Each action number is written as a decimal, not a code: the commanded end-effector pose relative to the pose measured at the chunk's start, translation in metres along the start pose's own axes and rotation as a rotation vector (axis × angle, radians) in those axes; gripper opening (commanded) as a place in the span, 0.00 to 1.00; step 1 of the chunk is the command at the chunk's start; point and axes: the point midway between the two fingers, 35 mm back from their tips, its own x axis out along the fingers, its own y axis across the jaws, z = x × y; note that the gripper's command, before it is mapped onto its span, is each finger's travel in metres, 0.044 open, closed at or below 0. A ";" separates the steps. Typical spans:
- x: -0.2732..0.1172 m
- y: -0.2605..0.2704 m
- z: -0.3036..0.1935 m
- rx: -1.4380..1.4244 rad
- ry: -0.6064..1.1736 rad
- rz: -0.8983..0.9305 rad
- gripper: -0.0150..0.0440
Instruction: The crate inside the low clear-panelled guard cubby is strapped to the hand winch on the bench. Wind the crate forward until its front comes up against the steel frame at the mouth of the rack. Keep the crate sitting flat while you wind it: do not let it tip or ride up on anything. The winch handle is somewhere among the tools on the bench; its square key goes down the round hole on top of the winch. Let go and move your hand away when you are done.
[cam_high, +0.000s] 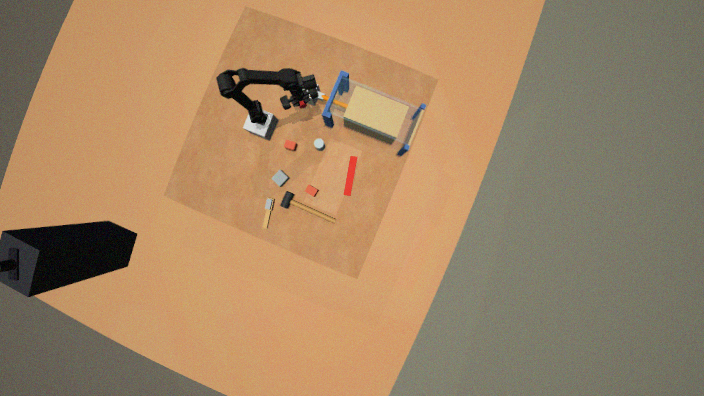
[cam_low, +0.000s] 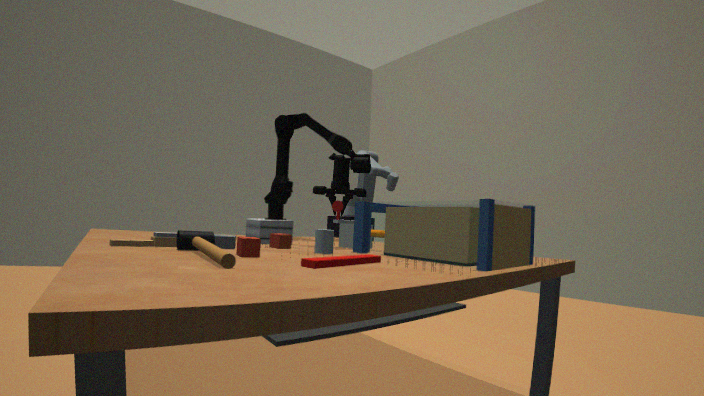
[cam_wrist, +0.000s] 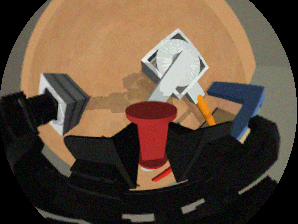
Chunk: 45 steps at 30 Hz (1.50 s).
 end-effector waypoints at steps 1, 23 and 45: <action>0.000 -0.012 -0.006 0.005 0.013 -0.020 0.25; 0.000 -0.036 -0.014 0.005 0.013 -0.022 0.25; -0.001 -0.060 -0.016 0.005 0.013 -0.024 0.25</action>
